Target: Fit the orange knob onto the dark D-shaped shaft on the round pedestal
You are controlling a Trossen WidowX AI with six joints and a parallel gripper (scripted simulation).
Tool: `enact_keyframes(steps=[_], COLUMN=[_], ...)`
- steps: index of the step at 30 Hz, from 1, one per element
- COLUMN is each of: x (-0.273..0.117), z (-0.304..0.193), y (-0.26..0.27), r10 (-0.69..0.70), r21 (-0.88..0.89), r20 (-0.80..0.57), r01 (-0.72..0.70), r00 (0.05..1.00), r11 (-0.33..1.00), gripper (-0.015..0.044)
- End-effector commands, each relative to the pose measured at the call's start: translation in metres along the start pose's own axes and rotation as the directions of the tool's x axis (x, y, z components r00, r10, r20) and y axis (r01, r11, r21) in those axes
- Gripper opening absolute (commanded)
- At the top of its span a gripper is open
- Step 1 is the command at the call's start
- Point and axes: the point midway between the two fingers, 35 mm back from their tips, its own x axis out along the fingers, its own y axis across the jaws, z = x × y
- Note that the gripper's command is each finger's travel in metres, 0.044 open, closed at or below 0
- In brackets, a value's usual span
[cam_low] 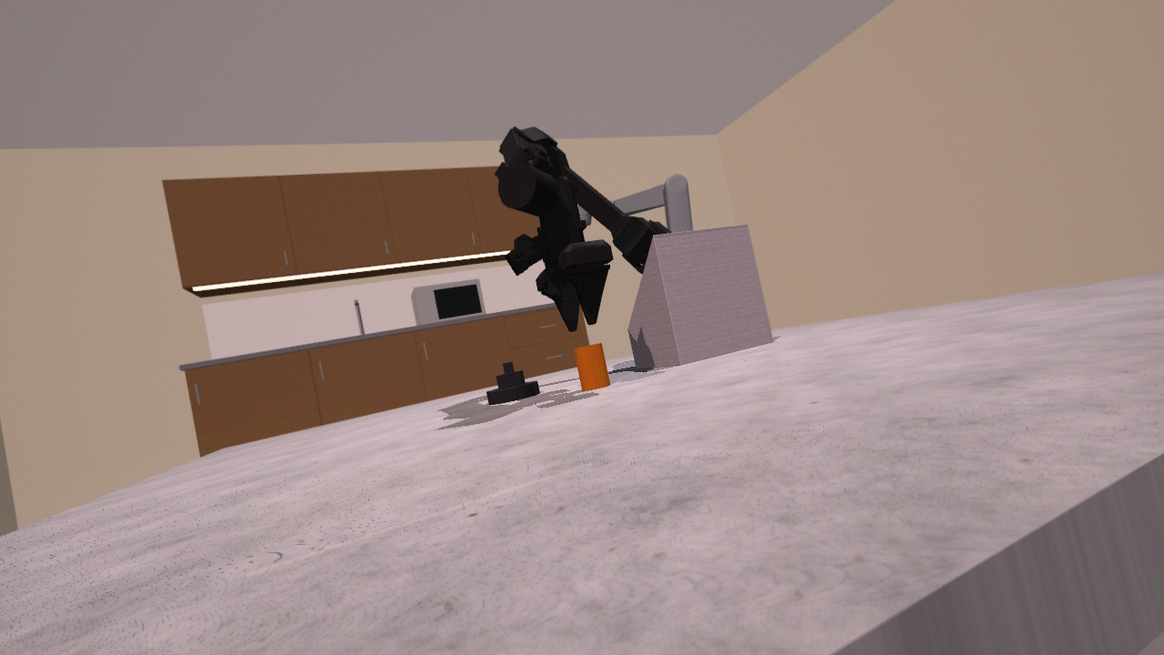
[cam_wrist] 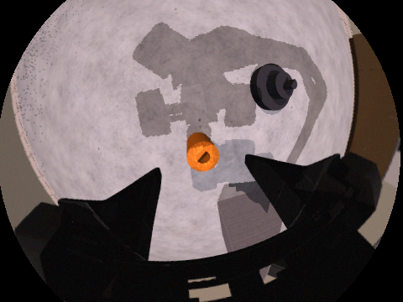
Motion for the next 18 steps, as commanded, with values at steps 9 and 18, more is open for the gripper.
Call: enact_keyframes(steps=[9, 18], x=[0.019, 0.034], z=[-0.002, -0.002], y=[-0.002, -0.001], r10=[-0.011, -0.011], r21=[-0.009, -0.009], r20=[-0.01, -0.009], r01=[0.011, 0.01], r00=[1.0, 1.0], r11=[1.0, 1.0], gripper=[0.044, 0.044])
